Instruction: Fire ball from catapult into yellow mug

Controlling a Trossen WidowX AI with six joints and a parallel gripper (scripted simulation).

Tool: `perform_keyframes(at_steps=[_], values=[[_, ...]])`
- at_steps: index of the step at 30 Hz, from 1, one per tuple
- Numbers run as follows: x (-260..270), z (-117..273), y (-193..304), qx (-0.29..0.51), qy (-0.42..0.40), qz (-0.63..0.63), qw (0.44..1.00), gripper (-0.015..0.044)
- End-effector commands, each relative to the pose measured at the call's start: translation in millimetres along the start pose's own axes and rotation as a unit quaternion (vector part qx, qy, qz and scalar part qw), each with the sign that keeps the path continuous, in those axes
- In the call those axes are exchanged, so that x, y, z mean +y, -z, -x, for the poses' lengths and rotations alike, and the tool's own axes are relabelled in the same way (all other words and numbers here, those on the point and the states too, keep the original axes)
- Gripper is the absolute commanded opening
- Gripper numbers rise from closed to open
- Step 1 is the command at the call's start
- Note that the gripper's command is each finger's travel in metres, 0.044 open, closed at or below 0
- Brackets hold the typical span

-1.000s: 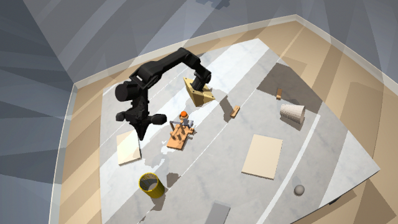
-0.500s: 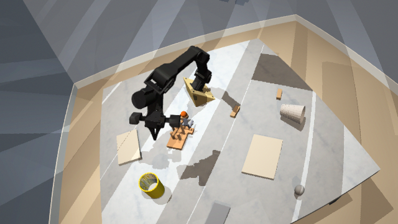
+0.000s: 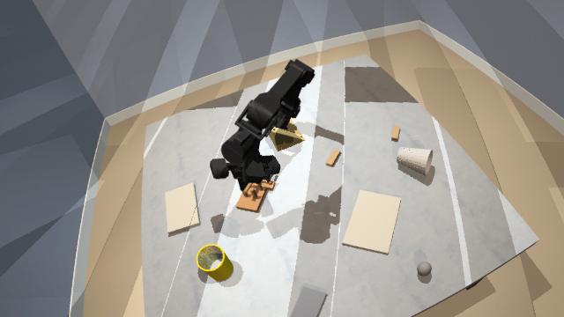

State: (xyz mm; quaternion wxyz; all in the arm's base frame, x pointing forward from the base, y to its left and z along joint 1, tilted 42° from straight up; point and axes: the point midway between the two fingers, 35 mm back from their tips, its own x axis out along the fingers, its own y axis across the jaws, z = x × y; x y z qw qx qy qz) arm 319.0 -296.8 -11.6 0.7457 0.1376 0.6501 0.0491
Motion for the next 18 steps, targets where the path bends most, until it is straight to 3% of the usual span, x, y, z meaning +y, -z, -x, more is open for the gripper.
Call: perform_keyframes(at_steps=[1,18], values=[[22.4,-0.2,12.8,0.038,0.005,0.061,0.997,0.0],[96.3,-2.4,77.2,0.182,-0.01,0.29,0.939,0.0]])
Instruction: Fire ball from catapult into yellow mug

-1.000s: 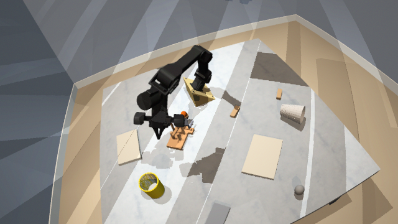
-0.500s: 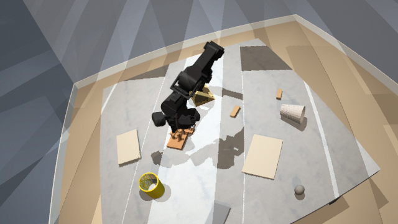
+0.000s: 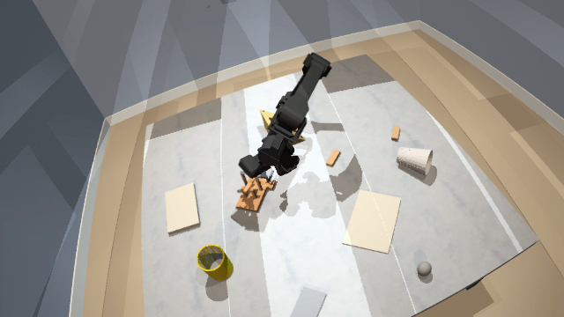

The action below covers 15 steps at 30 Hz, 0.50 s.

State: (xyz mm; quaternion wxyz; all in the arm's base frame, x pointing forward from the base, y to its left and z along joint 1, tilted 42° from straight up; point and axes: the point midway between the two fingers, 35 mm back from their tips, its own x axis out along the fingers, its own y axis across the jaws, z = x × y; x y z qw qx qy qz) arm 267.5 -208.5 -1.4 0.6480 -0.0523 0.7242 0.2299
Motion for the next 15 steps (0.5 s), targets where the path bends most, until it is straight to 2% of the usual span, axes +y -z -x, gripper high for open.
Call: perform_keyframes(at_steps=[1,15], values=[[25.7,-2.2,9.1,0.039,-0.005,0.065,0.997,0.0],[93.3,-12.2,44.7,0.142,-0.039,0.244,0.959,0.0]])
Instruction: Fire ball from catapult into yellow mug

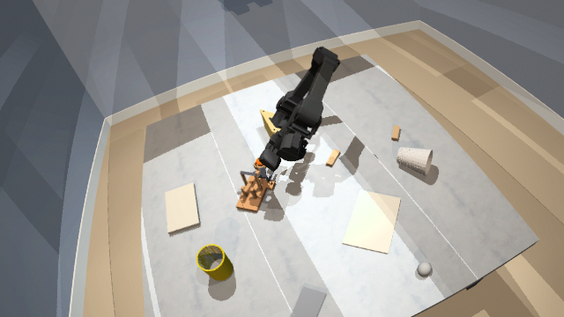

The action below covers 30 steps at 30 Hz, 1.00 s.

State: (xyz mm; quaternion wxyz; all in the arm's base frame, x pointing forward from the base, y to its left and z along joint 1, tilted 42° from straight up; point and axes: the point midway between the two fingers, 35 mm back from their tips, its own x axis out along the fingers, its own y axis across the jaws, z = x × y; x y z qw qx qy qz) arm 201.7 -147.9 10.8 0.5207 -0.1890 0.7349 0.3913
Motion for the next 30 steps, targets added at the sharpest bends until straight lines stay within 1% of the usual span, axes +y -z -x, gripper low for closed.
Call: perform_keyframes(at_steps=[1,8,30], values=[[13.7,-2.5,2.2,0.021,-0.004,0.035,0.999,0.0],[13.5,-4.0,0.6,0.02,-0.004,0.035,0.999,0.0],[12.4,-29.6,-25.8,0.019,-0.003,0.036,0.999,0.0]])
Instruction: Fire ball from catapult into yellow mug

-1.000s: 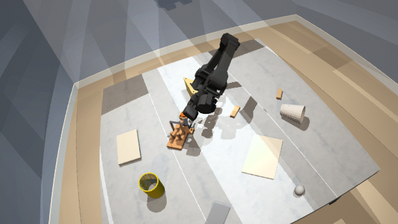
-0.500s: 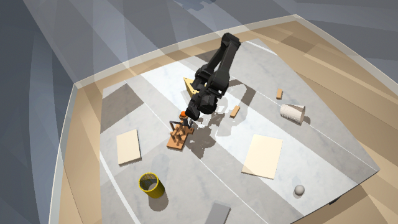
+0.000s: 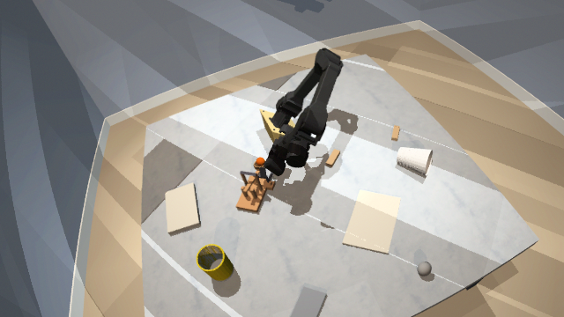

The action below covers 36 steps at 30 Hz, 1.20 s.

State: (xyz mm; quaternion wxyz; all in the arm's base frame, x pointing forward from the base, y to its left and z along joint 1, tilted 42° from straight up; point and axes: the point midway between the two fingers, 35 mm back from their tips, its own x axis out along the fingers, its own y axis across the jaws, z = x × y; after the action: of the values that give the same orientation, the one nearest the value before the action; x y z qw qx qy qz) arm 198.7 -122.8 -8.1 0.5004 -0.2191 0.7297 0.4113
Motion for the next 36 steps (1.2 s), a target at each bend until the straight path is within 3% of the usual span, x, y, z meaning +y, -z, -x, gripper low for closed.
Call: perform_keyframes(at_steps=[1,36], values=[[1.6,-8.9,-7.0,-0.001,-0.008,0.0,1.0,0.0],[7.9,-50.8,-47.0,-0.002,-0.01,0.0,1.0,0.0]])
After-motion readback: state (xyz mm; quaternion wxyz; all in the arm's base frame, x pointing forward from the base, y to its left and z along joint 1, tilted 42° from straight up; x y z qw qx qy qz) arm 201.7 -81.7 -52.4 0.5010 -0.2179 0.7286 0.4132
